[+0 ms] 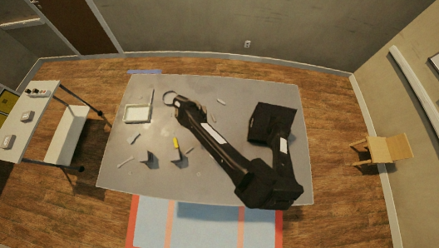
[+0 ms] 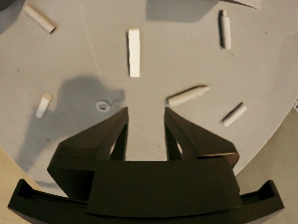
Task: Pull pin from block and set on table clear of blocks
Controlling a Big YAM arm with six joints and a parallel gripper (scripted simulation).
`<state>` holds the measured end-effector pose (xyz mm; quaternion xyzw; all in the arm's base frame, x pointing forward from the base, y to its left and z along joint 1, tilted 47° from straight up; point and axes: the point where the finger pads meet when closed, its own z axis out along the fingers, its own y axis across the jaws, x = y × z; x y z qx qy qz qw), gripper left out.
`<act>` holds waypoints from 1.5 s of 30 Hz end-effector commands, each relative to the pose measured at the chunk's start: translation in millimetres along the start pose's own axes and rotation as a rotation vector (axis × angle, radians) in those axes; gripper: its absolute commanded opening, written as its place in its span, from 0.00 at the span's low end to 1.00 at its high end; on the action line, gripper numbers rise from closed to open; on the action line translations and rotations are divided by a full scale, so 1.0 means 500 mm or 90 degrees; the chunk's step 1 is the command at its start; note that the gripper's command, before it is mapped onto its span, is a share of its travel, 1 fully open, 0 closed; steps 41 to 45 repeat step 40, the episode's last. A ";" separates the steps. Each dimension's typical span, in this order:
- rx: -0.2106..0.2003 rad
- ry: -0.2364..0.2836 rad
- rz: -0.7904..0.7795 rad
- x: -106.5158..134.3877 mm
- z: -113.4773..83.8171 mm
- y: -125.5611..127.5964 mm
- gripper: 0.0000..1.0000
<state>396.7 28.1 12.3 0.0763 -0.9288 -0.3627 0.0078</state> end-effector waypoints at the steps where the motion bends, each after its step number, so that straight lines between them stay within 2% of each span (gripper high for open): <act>1: 0.008 -0.017 -0.018 -0.024 -0.034 0.003 0.32; 12: 0.004 -0.007 -0.010 -0.016 -0.052 0.005 0.32; 45: 0.004 -0.007 -0.010 -0.016 -0.052 0.006 0.32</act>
